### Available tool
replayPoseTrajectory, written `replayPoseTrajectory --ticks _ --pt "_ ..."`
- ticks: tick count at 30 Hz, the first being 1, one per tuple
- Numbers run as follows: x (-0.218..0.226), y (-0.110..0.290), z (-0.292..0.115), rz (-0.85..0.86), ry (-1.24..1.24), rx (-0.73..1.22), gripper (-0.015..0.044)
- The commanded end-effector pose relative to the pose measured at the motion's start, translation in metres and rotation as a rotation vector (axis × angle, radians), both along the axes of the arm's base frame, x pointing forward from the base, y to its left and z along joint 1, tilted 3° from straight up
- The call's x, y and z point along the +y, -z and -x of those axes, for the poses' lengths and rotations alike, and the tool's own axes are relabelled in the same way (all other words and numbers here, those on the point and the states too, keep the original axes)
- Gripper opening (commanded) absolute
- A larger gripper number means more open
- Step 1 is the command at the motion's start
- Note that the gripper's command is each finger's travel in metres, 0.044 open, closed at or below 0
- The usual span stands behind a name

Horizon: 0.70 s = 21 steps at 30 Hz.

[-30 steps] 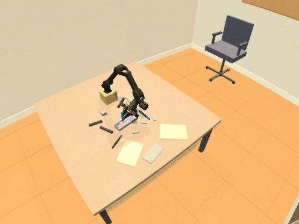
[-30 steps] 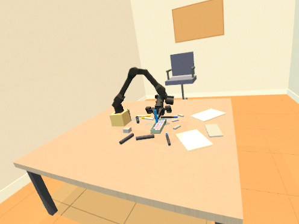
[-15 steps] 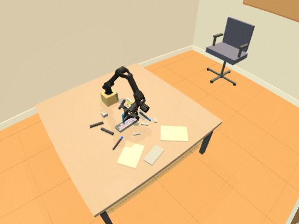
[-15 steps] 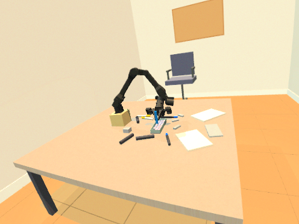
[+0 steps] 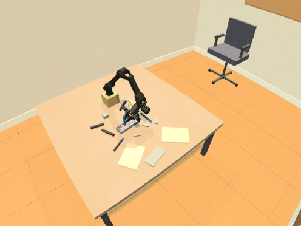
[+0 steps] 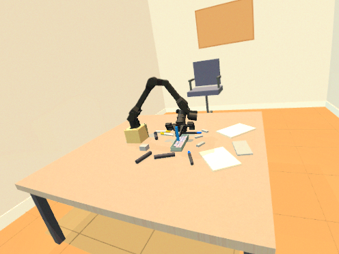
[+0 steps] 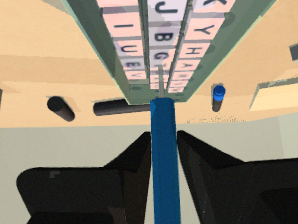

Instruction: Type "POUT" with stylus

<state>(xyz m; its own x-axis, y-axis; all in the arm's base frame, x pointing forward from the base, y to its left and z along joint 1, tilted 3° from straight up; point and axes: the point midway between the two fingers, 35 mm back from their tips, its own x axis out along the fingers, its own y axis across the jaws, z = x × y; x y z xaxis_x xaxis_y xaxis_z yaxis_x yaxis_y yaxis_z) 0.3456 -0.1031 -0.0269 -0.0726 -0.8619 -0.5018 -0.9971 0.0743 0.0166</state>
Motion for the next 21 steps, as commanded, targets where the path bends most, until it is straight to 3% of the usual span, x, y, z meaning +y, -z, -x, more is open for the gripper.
replayPoseTrajectory --ticks 1,12,21 --pt "0.0 0.0 0.0 0.001 -0.002 0.003 0.0081" --pt "0.0 -0.037 -0.001 0.001 -0.002 0.003 0.0081" --pt "0.0 -0.034 -0.001 0.0 0.0 -0.004 0.0081"
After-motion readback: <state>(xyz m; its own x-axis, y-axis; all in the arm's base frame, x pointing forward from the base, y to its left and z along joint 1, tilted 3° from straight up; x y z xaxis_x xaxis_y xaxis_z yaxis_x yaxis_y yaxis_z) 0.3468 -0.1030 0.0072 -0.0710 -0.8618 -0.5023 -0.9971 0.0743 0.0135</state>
